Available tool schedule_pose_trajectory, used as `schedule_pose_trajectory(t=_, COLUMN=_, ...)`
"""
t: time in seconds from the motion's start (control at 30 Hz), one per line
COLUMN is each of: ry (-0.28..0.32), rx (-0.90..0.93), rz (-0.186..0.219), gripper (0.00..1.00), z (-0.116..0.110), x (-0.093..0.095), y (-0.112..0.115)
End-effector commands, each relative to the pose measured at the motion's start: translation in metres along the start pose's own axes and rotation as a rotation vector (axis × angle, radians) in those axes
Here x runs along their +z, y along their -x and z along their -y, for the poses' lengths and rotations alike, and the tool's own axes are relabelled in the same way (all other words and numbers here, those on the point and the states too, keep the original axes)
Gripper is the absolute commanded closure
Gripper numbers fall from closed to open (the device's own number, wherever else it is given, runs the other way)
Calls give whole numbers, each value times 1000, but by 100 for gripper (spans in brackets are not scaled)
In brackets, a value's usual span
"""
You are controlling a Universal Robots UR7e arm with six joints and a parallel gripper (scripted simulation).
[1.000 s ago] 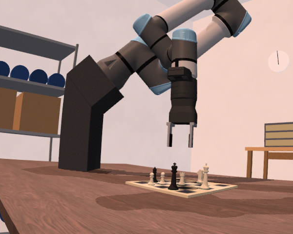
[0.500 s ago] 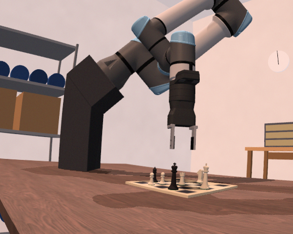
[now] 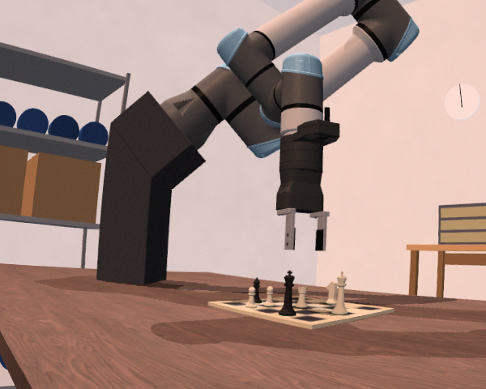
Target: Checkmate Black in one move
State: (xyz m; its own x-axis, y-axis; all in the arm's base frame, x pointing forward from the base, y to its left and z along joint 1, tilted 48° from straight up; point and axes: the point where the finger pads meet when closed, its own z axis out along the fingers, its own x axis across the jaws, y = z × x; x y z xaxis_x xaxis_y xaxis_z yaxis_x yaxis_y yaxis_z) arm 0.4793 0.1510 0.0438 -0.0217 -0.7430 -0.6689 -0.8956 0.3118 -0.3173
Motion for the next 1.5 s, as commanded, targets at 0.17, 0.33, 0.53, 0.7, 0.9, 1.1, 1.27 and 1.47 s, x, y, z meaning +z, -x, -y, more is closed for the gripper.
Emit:
schedule_pose_trajectory(t=0.17, ry=2, rx=-70, rz=0, gripper=0, z=-3, x=2, y=2)
schedule_pose_trajectory(t=0.33, ry=2, rx=-75, rz=0, gripper=0, z=-3, x=2, y=2)
schedule_pose_trajectory(t=0.53, ry=2, rx=-75, rz=0, gripper=27, z=-3, x=2, y=2)
schedule_pose_trajectory(t=0.7, ry=2, rx=-74, rz=0, gripper=27, z=-3, x=2, y=2)
schedule_pose_trajectory(t=0.9, ry=2, rx=-74, rz=0, gripper=27, z=-3, x=2, y=2)
schedule_pose_trajectory(t=1.1, ry=2, rx=-74, rz=0, gripper=27, z=-3, x=2, y=2)
schedule_pose_trajectory(t=1.27, ry=2, rx=-74, rz=0, gripper=27, z=-3, x=2, y=2)
schedule_pose_trajectory(t=1.47, ry=2, rx=-74, rz=0, gripper=27, z=-3, x=2, y=2)
